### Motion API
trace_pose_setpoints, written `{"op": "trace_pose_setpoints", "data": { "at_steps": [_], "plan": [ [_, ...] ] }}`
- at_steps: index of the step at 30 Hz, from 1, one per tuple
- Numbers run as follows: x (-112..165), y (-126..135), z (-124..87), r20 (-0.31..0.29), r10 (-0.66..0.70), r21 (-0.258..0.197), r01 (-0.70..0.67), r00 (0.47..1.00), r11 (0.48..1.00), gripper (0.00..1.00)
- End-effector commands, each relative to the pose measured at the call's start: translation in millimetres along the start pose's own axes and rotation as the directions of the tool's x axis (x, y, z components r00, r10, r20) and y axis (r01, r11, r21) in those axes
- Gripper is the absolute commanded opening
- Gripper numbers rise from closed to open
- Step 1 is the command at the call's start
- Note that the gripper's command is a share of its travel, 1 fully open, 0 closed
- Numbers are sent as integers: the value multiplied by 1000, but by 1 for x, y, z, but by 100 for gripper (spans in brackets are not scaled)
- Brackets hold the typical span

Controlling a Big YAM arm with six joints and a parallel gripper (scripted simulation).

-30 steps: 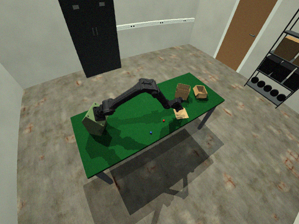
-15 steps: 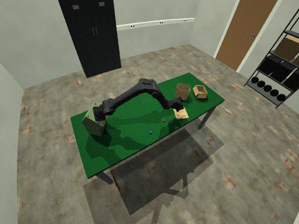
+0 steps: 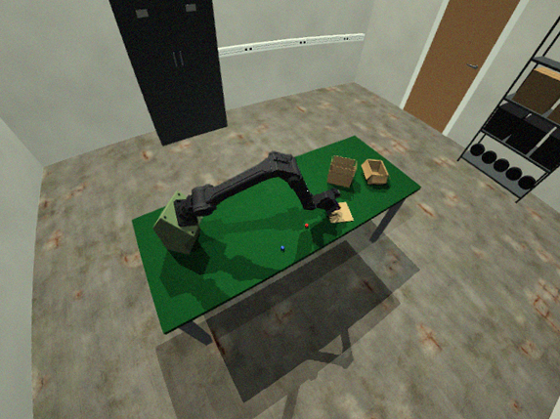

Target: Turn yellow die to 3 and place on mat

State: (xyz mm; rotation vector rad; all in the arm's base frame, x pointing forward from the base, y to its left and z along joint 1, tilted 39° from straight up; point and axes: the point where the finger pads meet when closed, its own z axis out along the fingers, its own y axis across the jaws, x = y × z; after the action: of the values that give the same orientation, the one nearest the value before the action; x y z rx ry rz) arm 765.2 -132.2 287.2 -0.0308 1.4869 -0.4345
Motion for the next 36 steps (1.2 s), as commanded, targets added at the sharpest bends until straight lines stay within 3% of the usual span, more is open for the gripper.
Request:
{"op": "trace_pose_setpoints", "data": {
  "at_steps": [1,5,8,10,13,14,15,36],
  "plan": [
    [-17,-18,18,65,14,32,-16,998,999,11],
    [-6,-18,23,64,13,32,-15,998,999,11],
    [-6,-4,25,69,15,13,-16,998,1000,11],
    [-40,-14,21,115,17,24,-20,993,999,11],
    [-40,-15,21,115,17,27,-21,993,999,11],
    [-17,-8,24,81,15,19,-17,997,1000,11],
    [-12,-7,25,71,14,16,-15,997,1000,11],
    [-14,-7,25,73,14,17,-16,997,1000,11]
  ]
}}
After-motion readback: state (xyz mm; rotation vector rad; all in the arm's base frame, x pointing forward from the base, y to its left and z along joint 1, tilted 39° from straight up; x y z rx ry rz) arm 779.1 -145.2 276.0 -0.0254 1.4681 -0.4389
